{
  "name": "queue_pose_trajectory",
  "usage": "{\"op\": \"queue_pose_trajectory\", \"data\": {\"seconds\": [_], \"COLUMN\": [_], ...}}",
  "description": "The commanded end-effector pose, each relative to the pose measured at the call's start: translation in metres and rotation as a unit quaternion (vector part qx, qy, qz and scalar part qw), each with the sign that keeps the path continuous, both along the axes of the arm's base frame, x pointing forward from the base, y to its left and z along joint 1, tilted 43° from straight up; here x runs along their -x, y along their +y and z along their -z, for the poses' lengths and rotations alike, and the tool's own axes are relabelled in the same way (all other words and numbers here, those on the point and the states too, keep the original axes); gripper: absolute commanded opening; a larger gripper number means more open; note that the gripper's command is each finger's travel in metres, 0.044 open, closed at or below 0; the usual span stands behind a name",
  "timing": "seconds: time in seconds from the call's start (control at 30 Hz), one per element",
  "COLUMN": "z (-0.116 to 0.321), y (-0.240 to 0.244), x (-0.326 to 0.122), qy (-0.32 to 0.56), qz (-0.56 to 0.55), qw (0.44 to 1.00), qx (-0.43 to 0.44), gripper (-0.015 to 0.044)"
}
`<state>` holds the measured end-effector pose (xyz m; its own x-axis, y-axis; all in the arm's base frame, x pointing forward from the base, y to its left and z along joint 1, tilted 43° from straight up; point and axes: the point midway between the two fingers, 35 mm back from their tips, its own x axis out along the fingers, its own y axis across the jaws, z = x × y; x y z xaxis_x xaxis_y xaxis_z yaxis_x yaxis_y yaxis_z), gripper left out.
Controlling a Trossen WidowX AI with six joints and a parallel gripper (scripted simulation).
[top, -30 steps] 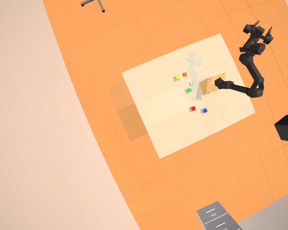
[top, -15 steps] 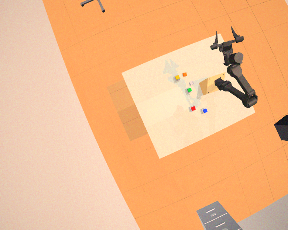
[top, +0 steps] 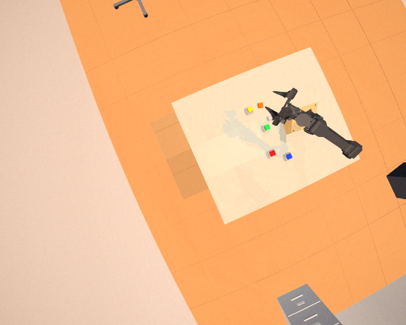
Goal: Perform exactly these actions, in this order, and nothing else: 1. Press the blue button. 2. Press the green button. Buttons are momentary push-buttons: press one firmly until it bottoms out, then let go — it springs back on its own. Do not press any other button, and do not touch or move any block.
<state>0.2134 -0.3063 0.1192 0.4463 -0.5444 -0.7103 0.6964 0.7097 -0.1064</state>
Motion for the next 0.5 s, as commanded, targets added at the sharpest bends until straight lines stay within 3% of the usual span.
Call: {"op": "queue_pose_trajectory", "data": {"seconds": [0.0, 0.23, 0.47], "z": [-0.005, -0.013, -0.031], "y": [0.067, 0.201, 0.332], "x": [-0.039, -0.065, -0.029], "qy": [-0.027, -0.027, 0.033], "qz": [-0.082, -0.214, -0.316], "qw": [0.993, 0.948, 0.862], "qx": [-0.076, -0.232, -0.395], "gripper": [0.04, 0.04, 0.04]}}
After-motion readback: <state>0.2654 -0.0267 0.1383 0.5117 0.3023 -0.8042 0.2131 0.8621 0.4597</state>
